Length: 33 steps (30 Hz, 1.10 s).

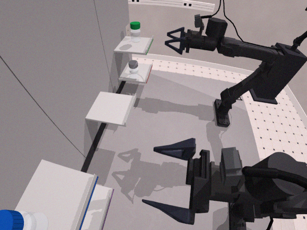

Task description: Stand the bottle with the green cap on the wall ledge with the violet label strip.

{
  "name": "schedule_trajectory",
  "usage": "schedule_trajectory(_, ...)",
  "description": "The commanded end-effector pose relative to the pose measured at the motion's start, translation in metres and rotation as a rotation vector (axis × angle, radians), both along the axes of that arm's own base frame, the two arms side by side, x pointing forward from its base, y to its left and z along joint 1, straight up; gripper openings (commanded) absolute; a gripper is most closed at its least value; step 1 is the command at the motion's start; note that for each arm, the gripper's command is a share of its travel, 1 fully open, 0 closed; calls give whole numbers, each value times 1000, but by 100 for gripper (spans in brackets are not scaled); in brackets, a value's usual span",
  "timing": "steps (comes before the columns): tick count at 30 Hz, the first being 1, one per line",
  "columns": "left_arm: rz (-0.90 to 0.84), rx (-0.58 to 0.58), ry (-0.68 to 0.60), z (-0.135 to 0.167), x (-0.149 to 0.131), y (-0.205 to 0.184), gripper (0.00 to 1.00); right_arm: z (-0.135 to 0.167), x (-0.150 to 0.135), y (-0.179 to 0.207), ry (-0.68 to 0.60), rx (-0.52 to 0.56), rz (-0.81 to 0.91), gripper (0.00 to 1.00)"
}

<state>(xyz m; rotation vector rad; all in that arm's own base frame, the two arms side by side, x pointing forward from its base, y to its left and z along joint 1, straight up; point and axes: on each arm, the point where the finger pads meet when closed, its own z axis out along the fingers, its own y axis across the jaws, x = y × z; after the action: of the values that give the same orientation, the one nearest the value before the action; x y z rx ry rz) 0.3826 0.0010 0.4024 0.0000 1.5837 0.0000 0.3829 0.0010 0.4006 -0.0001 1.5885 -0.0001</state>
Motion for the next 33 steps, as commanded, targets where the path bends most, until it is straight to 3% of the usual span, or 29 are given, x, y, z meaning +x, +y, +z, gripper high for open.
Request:
schedule_trajectory(1, 0, 0, -13, 5, -1, 0, 100, 7, -1, 0, -18, 0, 0, 100)
schedule_trajectory(18, 0, 0, -13, 5, -1, 0, 100, 7, -1, 0, -18, 0, 0, 100)
schedule_trajectory(23, -43, -20, 77, -9, 1, -1, 100, -10, -1, 0, 80, 26, 45, 100)
schedule_trajectory(27, -60, -44, 191, -10, 2, 20, 100, -15, -8, -30, 198, 51, 49, 100)
schedule_trajectory(33, -23, -62, 255, 11, 6, 59, 100, -1, -13, -82, 267, 83, -18, 100)
